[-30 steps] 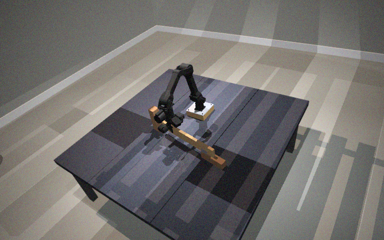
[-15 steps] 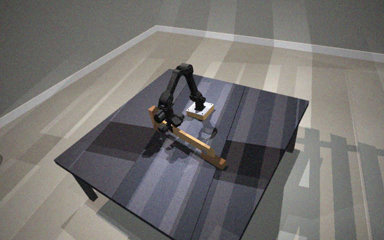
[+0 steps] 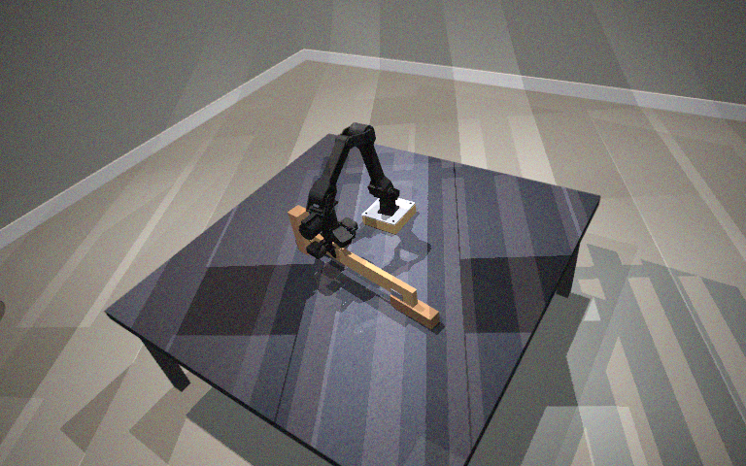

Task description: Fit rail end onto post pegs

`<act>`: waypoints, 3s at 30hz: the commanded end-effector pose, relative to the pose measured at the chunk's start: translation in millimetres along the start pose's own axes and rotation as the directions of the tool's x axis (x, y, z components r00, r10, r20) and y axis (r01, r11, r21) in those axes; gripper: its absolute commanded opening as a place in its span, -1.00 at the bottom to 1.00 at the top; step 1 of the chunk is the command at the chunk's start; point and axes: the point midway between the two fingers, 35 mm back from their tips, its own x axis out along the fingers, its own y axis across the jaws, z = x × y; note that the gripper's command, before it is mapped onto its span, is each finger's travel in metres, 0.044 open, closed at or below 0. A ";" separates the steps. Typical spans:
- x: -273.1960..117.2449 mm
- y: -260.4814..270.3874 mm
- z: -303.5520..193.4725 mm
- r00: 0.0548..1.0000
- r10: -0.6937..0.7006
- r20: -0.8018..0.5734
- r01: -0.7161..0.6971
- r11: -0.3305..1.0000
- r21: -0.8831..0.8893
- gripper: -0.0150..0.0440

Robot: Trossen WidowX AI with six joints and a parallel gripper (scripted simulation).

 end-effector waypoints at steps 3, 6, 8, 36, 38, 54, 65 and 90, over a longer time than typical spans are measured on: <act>-2.3 -2.7 0.6 1.000 -0.008 0.003 0.008 1.000 -0.001 -0.49; -2.5 -2.7 0.6 1.000 -0.008 0.003 0.008 1.000 -0.001 -0.49; -2.7 -2.8 0.6 1.000 -0.008 0.003 0.008 1.000 -0.001 -0.49; 0.3 -0.3 -6.1 1.000 -0.008 0.003 0.008 1.000 -0.001 -0.49; 0.3 -0.3 -6.8 1.000 -0.008 0.003 0.008 1.000 -0.001 -0.49; -0.9 -0.3 -11.7 1.000 -0.008 0.002 0.008 1.000 -0.001 -0.49; -1.4 -0.4 -15.3 1.000 -0.008 0.002 0.008 1.000 -0.001 -0.49; 0.3 -0.4 -23.0 1.000 -0.008 0.001 0.008 1.000 -0.001 -0.49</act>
